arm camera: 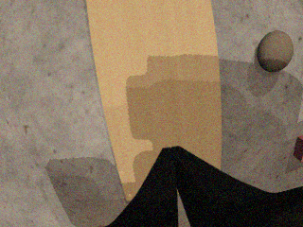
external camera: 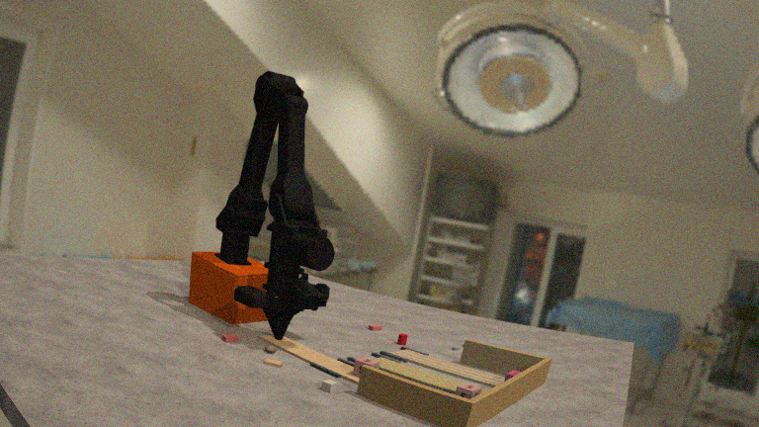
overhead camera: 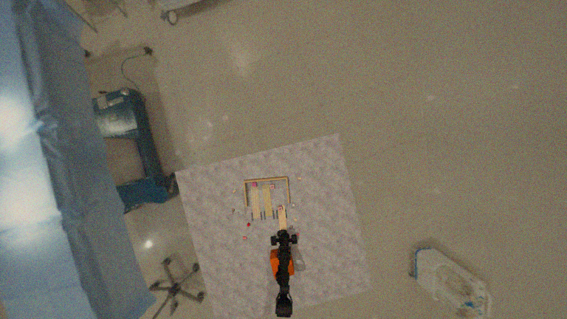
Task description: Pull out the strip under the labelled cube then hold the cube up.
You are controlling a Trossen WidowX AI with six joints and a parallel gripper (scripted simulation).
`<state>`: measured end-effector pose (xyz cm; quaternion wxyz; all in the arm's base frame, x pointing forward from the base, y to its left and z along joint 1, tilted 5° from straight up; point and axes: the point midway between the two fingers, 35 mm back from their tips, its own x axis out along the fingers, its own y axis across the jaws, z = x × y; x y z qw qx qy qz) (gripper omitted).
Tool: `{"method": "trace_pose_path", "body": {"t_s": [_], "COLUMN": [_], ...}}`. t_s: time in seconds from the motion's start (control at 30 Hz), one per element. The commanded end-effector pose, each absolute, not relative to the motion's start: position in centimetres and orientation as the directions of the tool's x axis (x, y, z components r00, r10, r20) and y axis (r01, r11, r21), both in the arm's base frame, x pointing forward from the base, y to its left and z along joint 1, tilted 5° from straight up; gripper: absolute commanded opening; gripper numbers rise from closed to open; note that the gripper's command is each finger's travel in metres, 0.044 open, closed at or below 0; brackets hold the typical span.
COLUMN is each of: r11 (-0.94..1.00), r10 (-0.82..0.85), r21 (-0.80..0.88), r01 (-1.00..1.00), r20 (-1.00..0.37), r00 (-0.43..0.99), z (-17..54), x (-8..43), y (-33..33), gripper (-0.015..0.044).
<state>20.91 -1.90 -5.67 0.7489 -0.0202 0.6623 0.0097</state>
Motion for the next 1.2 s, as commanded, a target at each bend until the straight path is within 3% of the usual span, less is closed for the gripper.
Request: {"method": "trace_pose_path", "body": {"t_s": [0.0, 0.4, 0.6, 0.8, 0.93, 1.17], "r11": [0.999, 0.999, 0.999, 0.999, 0.979, 0.976], "r10": [-0.011, -0.011, -0.011, -0.011, -0.011, -0.011], "r21": [-0.015, -0.015, -0.016, -0.015, -0.030, -0.032], "r01": [-0.044, -0.044, -0.044, -0.044, -0.199, -0.214], "r20": [-0.995, -0.995, -0.995, -0.995, -0.995, -0.995], "r00": [0.095, 0.095, 0.098, 0.097, 0.098, 0.100], "z": [-6.0, -6.0, -1.6, -1.4, -1.5, -0.8], "x": [19.9, 19.9, 20.7, 20.5, 22.3, 24.6], "y": [-1.8, -1.8, -1.9, -1.8, -1.6, -1.3], "gripper": [0.0000, 0.0000, 0.0000, 0.0000, 0.0105, 0.0289]}}
